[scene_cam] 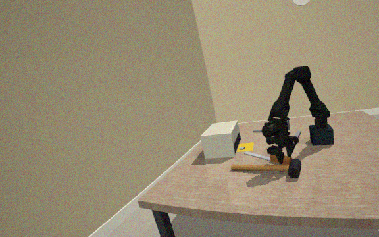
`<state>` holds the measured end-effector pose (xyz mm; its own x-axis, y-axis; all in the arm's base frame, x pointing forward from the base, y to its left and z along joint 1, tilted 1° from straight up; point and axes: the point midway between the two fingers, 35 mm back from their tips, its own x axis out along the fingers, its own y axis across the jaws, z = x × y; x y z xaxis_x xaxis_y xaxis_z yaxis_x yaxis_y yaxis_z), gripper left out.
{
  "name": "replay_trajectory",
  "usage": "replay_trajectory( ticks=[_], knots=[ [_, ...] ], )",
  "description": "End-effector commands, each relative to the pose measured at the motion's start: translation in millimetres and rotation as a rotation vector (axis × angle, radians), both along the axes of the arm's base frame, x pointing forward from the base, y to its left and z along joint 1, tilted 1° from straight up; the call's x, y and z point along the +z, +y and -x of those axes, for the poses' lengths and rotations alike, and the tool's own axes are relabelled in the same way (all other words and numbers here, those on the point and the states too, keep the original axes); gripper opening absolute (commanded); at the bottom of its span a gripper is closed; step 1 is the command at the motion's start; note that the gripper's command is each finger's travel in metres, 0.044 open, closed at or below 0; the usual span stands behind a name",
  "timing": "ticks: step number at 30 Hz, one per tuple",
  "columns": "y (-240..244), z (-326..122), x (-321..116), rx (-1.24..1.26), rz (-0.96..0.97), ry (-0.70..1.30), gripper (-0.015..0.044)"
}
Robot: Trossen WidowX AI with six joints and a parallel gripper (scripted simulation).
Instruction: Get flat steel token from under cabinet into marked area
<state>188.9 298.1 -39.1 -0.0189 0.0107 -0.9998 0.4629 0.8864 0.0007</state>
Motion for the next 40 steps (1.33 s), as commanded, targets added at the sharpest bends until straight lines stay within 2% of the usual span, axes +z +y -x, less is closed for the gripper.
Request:
replay_trajectory(
  ticks=[1,2,6,8,10,40],
  knots=[
    [4,-3,20,0.002,-0.008,-0.008,0.042],
    [4,-3,31,0.002,-0.009,-0.009,0.044],
    [1,-3,87,0.001,-0.01,-0.013,0.044],
    [0,-2,98,0.0,-0.01,-0.013,0.044],
    [3,-3,84,-0.001,-0.016,-0.013,0.044],
    [3,-3,84,-0.001,-0.016,-0.013,0.044]
  ],
)
